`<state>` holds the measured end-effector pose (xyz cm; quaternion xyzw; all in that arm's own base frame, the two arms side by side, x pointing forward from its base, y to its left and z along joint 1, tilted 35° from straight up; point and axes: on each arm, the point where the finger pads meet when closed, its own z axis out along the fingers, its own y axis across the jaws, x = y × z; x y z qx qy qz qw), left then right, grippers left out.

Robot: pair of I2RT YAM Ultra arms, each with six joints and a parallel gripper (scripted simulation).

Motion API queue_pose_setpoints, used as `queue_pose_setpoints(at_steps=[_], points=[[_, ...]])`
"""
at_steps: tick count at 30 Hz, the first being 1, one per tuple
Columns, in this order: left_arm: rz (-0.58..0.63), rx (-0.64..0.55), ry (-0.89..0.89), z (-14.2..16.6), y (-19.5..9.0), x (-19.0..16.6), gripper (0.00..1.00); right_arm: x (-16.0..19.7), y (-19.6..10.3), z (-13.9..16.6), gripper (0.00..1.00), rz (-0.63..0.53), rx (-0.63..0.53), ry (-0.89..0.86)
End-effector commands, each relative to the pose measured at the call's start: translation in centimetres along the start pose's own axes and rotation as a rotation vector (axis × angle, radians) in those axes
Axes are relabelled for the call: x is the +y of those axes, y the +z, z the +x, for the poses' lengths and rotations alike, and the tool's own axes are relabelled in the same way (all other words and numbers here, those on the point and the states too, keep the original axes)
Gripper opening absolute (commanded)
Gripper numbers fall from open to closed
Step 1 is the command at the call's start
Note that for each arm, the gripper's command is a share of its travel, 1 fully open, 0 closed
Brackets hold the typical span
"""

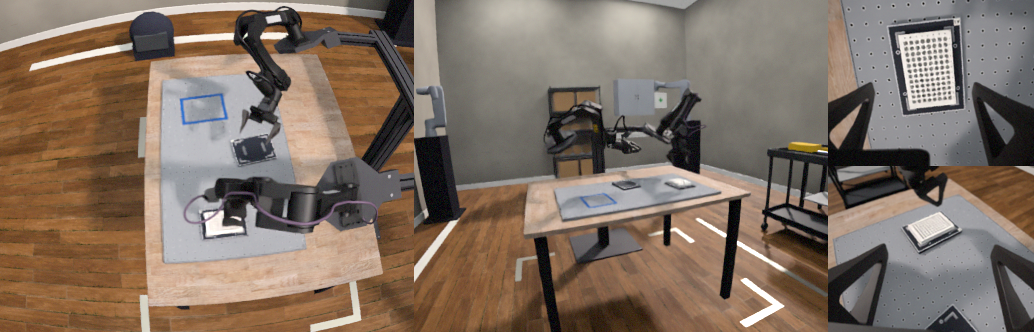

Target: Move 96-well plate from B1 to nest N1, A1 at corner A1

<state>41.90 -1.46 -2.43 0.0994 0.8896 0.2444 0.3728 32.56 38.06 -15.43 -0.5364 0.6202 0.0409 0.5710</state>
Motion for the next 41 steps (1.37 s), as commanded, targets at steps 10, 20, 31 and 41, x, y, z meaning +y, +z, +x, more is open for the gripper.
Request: queue_pose_setpoints(at_steps=[10,20,31,41], points=[[0.016,-0.265,0.065,-0.3,-0.5,0.2,1.0,-0.2,0.4,-1.6,1.0,0.003,-0.035,-0.001],[0.021,-0.228,0.076,1.1,-0.3,-0.1,1.0,-0.2,0.4,-1.6,1.0,0.003,-0.035,-0.001],[0.015,-0.245,0.066,0.3,-0.3,0.1,1.0,-0.2,0.4,-1.6,1.0,0.003,-0.035,-0.001],[0.015,-0.245,0.066,0.3,-0.3,0.1,1.0,-0.2,0.4,-1.6,1.0,0.003,-0.035,-0.001]])
